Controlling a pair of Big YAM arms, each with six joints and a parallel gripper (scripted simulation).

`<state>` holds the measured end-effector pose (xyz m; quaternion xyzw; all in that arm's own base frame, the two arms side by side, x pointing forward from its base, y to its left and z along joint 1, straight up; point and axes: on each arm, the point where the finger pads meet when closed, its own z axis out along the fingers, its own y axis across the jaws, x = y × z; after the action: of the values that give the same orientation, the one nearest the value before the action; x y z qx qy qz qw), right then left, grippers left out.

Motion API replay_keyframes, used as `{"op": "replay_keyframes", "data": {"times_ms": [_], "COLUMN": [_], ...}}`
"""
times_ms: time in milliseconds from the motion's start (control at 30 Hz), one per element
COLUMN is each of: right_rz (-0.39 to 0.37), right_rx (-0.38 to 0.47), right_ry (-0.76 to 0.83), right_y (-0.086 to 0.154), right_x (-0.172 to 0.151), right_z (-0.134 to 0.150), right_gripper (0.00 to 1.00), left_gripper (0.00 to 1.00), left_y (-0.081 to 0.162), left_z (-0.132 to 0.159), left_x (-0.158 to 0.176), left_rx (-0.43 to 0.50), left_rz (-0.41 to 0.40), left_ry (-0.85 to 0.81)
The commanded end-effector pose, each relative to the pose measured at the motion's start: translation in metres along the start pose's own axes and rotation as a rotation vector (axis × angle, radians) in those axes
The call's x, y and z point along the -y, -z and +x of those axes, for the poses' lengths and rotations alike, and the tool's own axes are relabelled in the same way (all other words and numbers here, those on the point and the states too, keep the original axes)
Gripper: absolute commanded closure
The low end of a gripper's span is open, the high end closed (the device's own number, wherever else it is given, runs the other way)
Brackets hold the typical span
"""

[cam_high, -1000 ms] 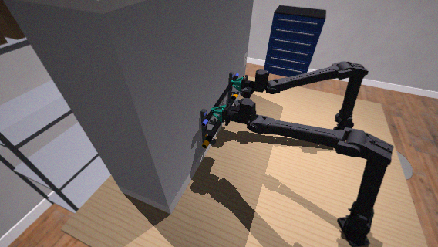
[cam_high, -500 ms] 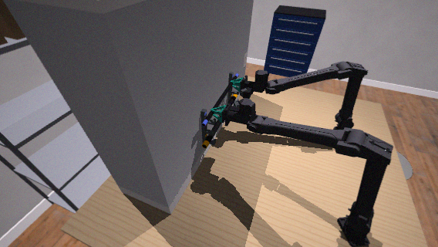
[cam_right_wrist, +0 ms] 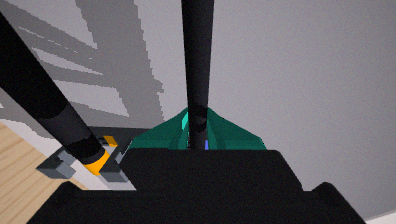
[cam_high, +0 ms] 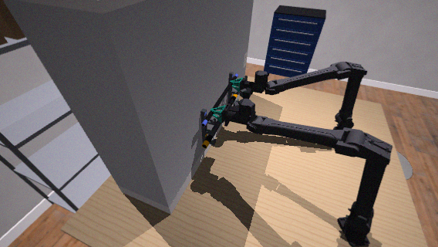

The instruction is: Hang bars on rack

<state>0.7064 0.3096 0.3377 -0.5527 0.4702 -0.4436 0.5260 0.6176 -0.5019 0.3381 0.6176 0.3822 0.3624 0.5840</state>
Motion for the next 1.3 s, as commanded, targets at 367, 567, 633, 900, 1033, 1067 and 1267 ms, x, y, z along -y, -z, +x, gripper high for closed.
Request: {"op": "replay_keyframes", "data": {"times_ms": [367,567,633,900,1033,1067,1267], "right_rz": [0.093,0.093,0.093,0.093,0.093,0.093,0.093], "right_rx": [-0.003,-0.003,-0.003,-0.003,-0.003,-0.003,-0.003], "right_ry": [-0.036,-0.036,-0.036,-0.036,-0.036,-0.036,-0.036], "right_y": [0.001,0.002,0.002,0.004,0.004,0.004,0.004], "right_x": [0.032,0.029,0.027,0.022,0.020,0.020,0.017], "right_z": [0.004,0.004,0.004,0.004,0.004,0.004,0.004], "right_gripper": [1.00,1.00,1.00,1.00,1.00,1.00,1.00], "left_gripper": [1.00,1.00,1.00,1.00,1.00,1.00,1.00], "left_y": [0.000,0.001,0.001,0.004,0.004,0.005,0.006], "left_z": [0.007,0.007,0.007,0.007,0.007,0.007,0.007], "left_x": [-0.052,-0.049,-0.048,-0.042,-0.040,-0.040,-0.036], "left_rx": [-0.009,-0.009,-0.009,-0.009,-0.009,-0.009,-0.009], "left_rz": [-0.125,-0.125,-0.125,-0.125,-0.125,-0.125,-0.125], "left_ry": [0.044,0.044,0.044,0.044,0.044,0.044,0.044]}}
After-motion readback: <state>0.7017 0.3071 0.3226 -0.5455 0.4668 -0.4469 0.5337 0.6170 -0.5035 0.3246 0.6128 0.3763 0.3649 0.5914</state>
